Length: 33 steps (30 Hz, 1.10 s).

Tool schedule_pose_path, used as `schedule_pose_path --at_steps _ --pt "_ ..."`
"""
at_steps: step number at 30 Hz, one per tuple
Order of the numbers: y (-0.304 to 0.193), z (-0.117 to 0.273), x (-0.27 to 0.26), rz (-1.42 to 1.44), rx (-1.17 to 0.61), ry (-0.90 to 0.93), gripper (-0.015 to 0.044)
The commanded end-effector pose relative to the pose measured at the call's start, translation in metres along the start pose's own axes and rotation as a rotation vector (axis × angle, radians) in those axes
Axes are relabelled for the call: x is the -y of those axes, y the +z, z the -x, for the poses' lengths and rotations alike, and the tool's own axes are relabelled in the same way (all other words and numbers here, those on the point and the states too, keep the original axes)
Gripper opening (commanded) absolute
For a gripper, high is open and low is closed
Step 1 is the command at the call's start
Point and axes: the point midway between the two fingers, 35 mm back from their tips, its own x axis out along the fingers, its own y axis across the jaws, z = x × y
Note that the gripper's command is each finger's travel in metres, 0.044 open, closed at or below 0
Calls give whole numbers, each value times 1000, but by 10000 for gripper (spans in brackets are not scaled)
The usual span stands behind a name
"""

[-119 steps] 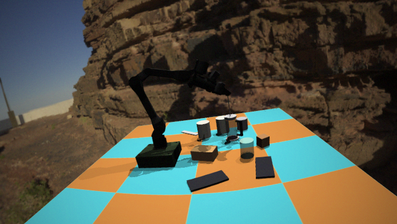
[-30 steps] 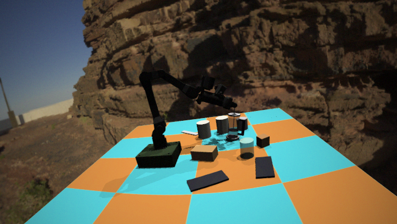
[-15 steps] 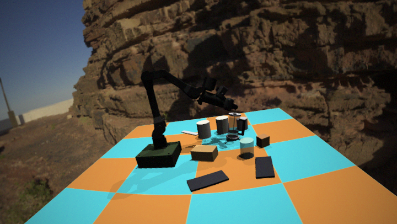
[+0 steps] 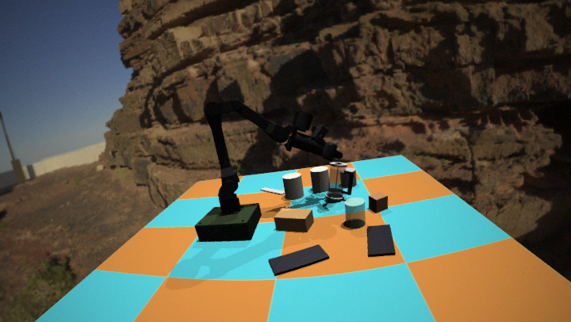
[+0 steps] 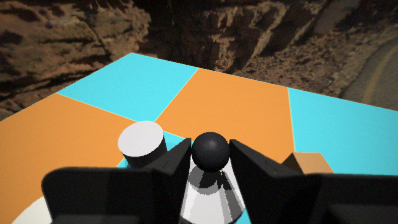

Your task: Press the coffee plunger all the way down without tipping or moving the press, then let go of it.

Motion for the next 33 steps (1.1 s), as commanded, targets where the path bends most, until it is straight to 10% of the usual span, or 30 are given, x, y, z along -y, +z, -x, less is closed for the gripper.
schedule_pose_path --at_steps 1,33 --pt "-6 -3 0 -8 -21 0 121" --pt "0 -4 0 -2 -11 0 173"
